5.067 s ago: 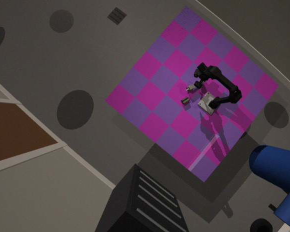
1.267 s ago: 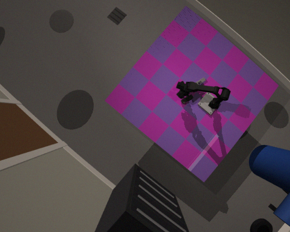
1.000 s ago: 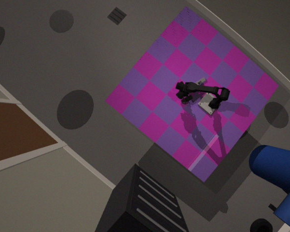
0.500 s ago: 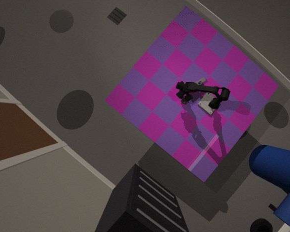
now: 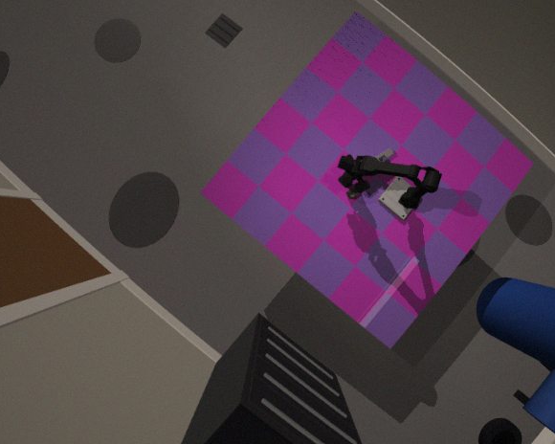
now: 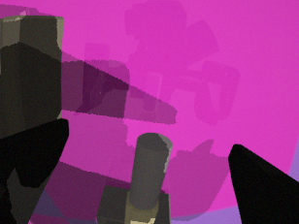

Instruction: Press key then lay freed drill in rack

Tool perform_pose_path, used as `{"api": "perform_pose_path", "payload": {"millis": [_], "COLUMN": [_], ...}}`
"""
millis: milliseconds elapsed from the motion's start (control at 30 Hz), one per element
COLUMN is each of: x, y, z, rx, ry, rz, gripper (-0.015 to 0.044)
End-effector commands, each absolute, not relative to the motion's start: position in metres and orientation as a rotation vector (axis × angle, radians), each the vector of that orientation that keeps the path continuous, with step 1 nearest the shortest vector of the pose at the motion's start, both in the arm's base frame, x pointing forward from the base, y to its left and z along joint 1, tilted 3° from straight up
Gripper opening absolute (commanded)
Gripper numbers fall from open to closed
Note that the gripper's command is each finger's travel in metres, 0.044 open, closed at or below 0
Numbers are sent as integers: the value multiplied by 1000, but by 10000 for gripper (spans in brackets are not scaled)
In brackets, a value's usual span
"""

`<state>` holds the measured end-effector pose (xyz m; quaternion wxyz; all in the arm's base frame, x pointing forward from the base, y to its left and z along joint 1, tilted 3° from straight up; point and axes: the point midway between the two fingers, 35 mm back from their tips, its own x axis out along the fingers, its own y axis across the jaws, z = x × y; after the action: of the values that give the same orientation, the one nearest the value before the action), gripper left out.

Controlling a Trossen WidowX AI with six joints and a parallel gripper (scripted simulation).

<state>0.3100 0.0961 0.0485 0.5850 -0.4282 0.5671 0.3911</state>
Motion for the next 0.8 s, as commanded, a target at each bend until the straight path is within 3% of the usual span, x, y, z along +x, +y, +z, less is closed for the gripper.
{"api": "perform_pose_path", "payload": {"millis": [0,500,767], "x": [309,307,308], "y": [94,88,90], "z": [47,44,46], "rx": [-1002,-1002,-999], "ry": [1324,1325,1323], "rz": [916,916,911], "gripper": [440,440,230]}}
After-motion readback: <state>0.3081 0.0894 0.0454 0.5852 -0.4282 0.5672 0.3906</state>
